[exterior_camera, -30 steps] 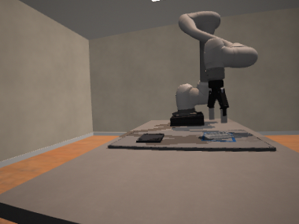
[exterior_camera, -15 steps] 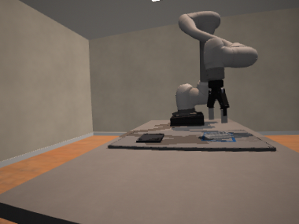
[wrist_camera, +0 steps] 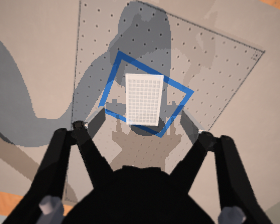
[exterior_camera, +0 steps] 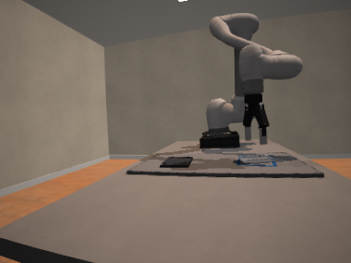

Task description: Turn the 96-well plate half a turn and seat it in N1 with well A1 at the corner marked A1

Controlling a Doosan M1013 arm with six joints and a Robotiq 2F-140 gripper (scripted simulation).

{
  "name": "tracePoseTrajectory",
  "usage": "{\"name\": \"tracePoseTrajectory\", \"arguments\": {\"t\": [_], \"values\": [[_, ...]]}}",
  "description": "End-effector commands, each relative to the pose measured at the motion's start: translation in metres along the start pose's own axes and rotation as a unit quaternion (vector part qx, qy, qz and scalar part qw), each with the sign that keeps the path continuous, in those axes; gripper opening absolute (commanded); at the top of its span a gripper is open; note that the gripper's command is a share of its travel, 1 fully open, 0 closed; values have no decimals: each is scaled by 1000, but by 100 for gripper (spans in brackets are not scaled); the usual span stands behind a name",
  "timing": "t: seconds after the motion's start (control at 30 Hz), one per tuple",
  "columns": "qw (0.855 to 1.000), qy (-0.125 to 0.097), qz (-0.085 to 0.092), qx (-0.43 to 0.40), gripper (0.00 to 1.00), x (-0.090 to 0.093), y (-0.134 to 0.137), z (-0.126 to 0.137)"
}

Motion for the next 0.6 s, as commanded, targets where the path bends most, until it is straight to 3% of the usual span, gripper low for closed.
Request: {"name": "tracePoseTrajectory", "arguments": {"t": [0.0, 0.57], "values": [[1000, 0, 0, 0, 100, 0, 0, 0], [1000, 0, 0, 0, 100, 22, 0, 0]]}}
Point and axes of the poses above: the point where the finger pads meet when closed, its own x axis out along the fingers, its own y axis across the jaws, z = x × y, the point moved 5 cm from there along -x, back along the fingers, and after that the axes turned 15 degrees about -x, right-handed, at the moved point
